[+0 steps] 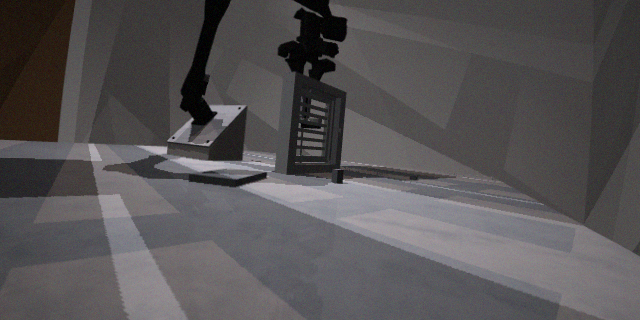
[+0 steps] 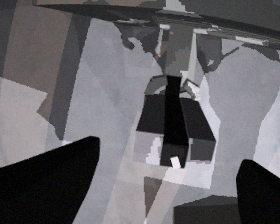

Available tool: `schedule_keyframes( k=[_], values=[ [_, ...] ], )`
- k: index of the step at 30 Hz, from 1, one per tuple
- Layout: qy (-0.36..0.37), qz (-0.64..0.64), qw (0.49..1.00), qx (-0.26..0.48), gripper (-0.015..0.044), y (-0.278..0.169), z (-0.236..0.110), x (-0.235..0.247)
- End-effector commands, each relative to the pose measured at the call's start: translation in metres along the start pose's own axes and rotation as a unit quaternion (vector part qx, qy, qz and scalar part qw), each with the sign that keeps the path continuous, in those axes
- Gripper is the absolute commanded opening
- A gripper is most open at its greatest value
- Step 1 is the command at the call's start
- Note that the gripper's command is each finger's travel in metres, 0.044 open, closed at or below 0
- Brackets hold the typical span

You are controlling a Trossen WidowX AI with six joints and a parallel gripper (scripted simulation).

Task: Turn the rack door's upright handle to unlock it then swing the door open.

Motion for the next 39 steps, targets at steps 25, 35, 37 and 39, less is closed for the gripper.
schedule_keyframes(
  k=[25,35,37,39],
  values=[
    [0.001,-0.008,1.000,0.021,0.0284,0.002,0.047,-0.001],
    [0.002,-0.009,1.000,0.025,0.0205,0.001,0.056,-0.002],
    [0.002,-0.009,1.000,0.025,0.0153,0.001,0.056,-0.002],
    [0.002,-0.009,1.000,0.025,0.0100,0.001,0.056,-0.002]
  ],
)
Point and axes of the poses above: the point midway between the two fingers, 35 mm back from their tips, its own z axis out along the fingers, its own x axis across the jaws, y = z × x, the point moved 7 cm from there along -z, back along the fingers, and after that the axes turned 6 degrees about z, right-handed, at the moved point
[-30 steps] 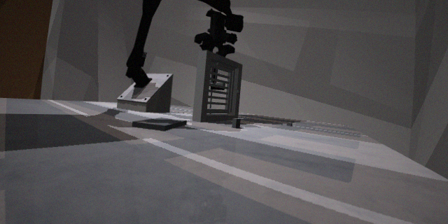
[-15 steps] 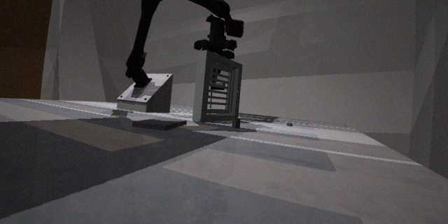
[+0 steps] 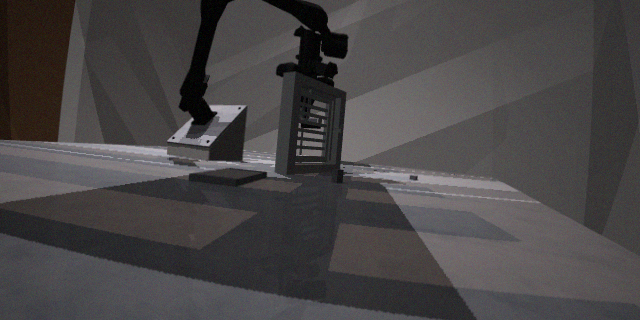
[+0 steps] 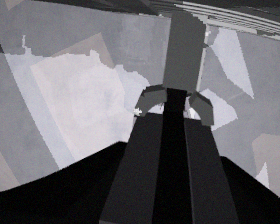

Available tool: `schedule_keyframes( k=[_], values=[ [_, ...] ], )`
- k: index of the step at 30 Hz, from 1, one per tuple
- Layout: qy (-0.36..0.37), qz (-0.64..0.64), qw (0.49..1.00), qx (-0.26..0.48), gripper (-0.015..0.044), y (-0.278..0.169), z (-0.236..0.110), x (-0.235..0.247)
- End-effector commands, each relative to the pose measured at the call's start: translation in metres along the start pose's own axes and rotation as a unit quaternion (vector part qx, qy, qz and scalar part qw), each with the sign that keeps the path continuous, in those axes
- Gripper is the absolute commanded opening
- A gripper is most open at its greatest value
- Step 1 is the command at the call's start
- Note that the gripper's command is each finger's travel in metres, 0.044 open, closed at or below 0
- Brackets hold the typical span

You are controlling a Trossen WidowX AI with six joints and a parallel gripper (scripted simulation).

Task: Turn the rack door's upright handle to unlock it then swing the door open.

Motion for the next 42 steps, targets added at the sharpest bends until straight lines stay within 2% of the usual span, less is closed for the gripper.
schedule_keyframes(
  k=[1,13,18,24,30,42],
  values=[
    [-0.001,-0.003,1.000,0.000,0.0094,-0.0003,0.0010,-0.0001],
    [-0.001,-0.003,1.000,0.000,0.0014,-0.0003,0.0010,-0.0001],
    [-0.001,-0.019,1.000,0.000,0.0012,-0.0003,0.0010,-0.0001],
    [0.000,-0.161,0.987,0.000,0.0012,-0.0003,0.0010,-0.0001],
    [0.000,-0.305,0.952,0.000,0.0012,-0.0003,0.0010,-0.0001],
    [0.000,-0.569,0.822,0.000,0.0012,-0.0003,0.0010,0.0000]
  ],
)
Point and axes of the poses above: the point midway between the two fingers, 35 mm back from their tips, its own z axis out along the fingers, its own x axis across the jaws, y = z × x, the point moved 7 cm from there along -z, back along the fingers, and after that the axes turned 6 degrees about z, right-handed, at the moved point
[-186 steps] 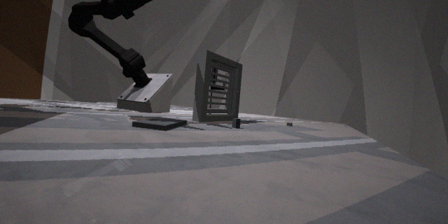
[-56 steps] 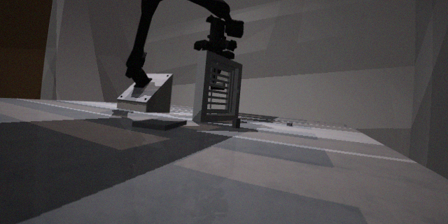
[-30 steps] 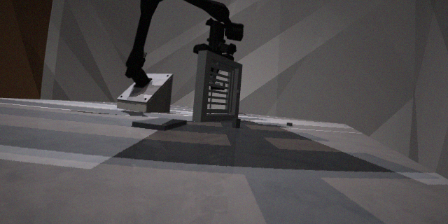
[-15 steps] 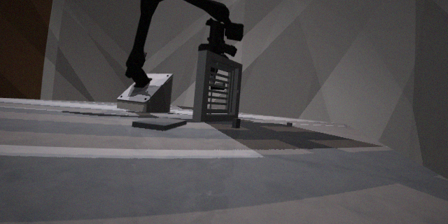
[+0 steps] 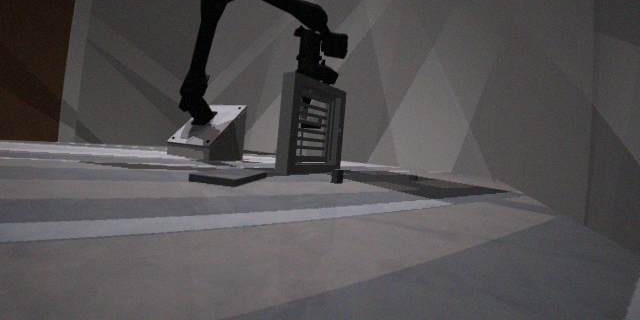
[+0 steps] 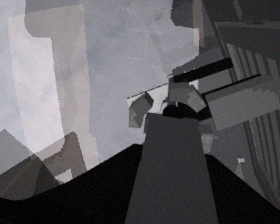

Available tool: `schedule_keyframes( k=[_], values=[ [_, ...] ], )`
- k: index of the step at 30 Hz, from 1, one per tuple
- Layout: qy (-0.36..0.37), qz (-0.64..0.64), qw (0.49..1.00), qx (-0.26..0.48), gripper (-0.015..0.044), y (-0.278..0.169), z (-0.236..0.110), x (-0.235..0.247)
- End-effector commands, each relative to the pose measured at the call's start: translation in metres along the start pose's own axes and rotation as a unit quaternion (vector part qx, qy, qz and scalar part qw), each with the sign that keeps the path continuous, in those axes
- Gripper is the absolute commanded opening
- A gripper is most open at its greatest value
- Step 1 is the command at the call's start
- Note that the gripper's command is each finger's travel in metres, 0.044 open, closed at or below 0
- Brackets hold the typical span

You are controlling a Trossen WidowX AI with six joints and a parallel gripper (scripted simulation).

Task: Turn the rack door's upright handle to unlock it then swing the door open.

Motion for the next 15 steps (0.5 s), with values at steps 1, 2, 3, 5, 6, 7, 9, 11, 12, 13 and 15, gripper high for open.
schedule_keyframes(
  k=[1,2,3,5,6,7,9,11,12,13,15],
  values=[
    [0.000,-0.098,0.995,0.001,0.0012,-0.0001,0.0007,-0.0001],
    [0.000,-0.123,0.992,0.001,0.0012,-0.0001,0.0007,-0.0001],
    [0.000,-0.147,0.989,0.001,0.0012,-0.0001,0.0007,-0.0001],
    [0.000,-0.196,0.981,0.001,0.0012,-0.0001,0.0007,-0.0001],
    [0.000,-0.220,0.975,0.001,0.0012,-0.0001,0.0007,-0.0001],
    [0.000,-0.244,0.970,0.001,0.0012,-0.0001,0.0007,-0.0001],
    [0.000,-0.292,0.957,0.001,0.0012,-0.0001,0.0007,-0.0001],
    [0.000,-0.338,0.941,0.001,0.0012,-0.0001,0.0007,-0.0001],
    [0.000,-0.361,0.932,0.001,0.0012,-0.0001,0.0007,-0.0001],
    [0.000,-0.384,0.923,0.001,0.0012,-0.0001,0.0007,-0.0001],
    [0.000,-0.414,0.910,0.001,0.0012,-0.0001,0.0007,-0.0001]
  ],
)
Point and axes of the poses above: the point midway between the two fingers, 35 mm back from their tips, its own z axis out along the fingers, its own x axis across the jaws, y = z × x, the point moved 7 cm from there along -z, back along the fingers, and after that the axes turned 6 degrees about z, right-handed, at the moved point
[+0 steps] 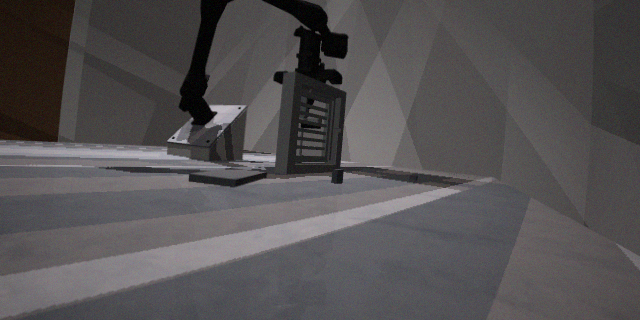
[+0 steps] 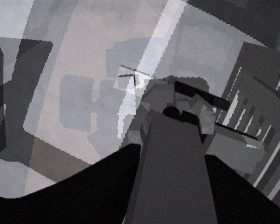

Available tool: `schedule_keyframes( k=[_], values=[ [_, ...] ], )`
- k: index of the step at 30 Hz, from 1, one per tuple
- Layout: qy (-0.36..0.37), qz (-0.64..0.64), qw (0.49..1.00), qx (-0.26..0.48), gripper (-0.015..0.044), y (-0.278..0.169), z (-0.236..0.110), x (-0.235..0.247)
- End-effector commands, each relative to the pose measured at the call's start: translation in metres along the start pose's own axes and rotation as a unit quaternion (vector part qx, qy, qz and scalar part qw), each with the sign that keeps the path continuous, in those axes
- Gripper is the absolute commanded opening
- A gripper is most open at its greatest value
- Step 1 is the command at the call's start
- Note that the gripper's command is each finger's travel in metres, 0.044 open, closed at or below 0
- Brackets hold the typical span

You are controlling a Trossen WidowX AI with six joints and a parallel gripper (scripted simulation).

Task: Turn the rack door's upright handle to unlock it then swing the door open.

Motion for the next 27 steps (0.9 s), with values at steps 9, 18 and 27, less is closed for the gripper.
schedule_keyframes(
  k=[9,18,27],
  values=[
    [0.000,-0.072,0.997,0.003,0.0012,-0.0006,0.0006,0.0000],
    [0.000,-0.072,0.997,0.003,0.0222,-0.0006,0.0006,0.0000],
    [-0.001,0.039,0.999,0.003,0.0284,-0.0006,0.0006,0.0000]
  ],
)
Point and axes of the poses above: the point midway between the two fingers, 35 mm back from their tips, its own z axis out along the fingers, its own x axis across the jaws, y = z × x, the point moved 7 cm from there along -z, back along the fingers, and after that the axes turned 6 degrees about z, right-handed, at the moved point
